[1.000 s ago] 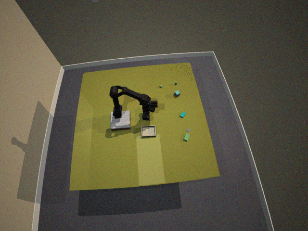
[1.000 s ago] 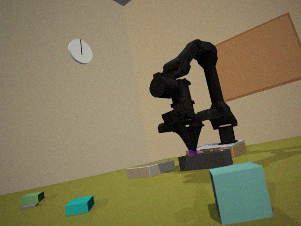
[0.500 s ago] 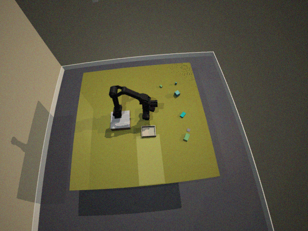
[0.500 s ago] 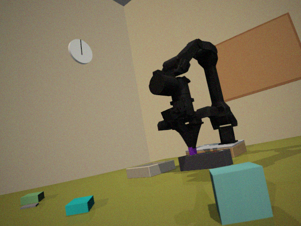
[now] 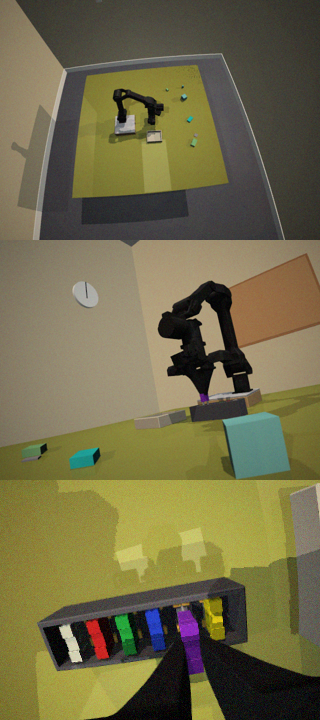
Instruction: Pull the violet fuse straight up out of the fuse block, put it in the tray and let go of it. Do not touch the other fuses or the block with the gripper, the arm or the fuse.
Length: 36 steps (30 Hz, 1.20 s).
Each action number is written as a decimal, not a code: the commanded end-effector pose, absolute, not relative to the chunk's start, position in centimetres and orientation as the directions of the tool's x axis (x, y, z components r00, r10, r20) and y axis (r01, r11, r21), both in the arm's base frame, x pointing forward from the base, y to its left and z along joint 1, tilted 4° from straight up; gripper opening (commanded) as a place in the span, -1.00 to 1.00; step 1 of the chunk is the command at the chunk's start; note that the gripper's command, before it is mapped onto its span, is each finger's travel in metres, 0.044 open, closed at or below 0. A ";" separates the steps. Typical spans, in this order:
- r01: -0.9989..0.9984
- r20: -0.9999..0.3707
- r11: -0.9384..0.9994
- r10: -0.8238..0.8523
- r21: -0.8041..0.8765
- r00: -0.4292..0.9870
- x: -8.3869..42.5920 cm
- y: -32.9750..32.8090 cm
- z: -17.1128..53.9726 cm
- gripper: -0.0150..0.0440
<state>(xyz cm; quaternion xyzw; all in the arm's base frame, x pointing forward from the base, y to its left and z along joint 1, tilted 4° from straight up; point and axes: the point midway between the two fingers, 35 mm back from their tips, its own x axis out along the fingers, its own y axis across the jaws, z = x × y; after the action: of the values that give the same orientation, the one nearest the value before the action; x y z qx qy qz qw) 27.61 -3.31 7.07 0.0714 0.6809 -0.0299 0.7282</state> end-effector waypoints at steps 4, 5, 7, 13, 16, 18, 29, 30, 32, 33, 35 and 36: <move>0.140 -0.996 0.988 0.050 0.060 0.075 27.6 -3.4 7.6 -0.49; 0.140 -0.996 0.988 0.050 0.060 0.075 27.6 -3.4 7.7 -0.49; 0.140 -0.996 0.988 0.050 0.060 0.075 27.6 -3.4 7.7 -0.49; 0.140 -0.996 0.988 0.049 0.060 0.075 27.5 -3.4 8.1 -0.49; 0.140 -0.996 0.988 0.049 0.060 0.075 27.5 -3.4 8.6 -0.49; 0.140 -0.996 0.988 0.049 0.059 0.075 27.5 -3.5 8.9 -0.49; 0.140 -0.996 0.988 0.049 0.059 0.075 27.4 -3.5 10.0 -0.49; 0.140 -0.996 0.988 0.049 0.059 0.075 27.4 -3.5 10.0 -0.49; 0.140 -0.996 0.988 0.049 0.059 0.075 27.5 -3.8 10.0 -0.49; 0.140 -0.996 0.988 0.048 0.058 0.075 27.6 -4.2 10.0 -0.49; 0.140 -0.996 0.988 0.047 0.057 0.075 27.8 -5.2 10.0 -0.49; 0.140 -0.996 0.989 0.046 0.056 0.075 27.9 -5.7 10.0 -0.49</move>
<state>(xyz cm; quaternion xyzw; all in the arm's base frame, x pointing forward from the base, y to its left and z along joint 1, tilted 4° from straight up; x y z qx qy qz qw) 27.59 -4.34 10.05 0.0699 0.6782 -0.0310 0.7309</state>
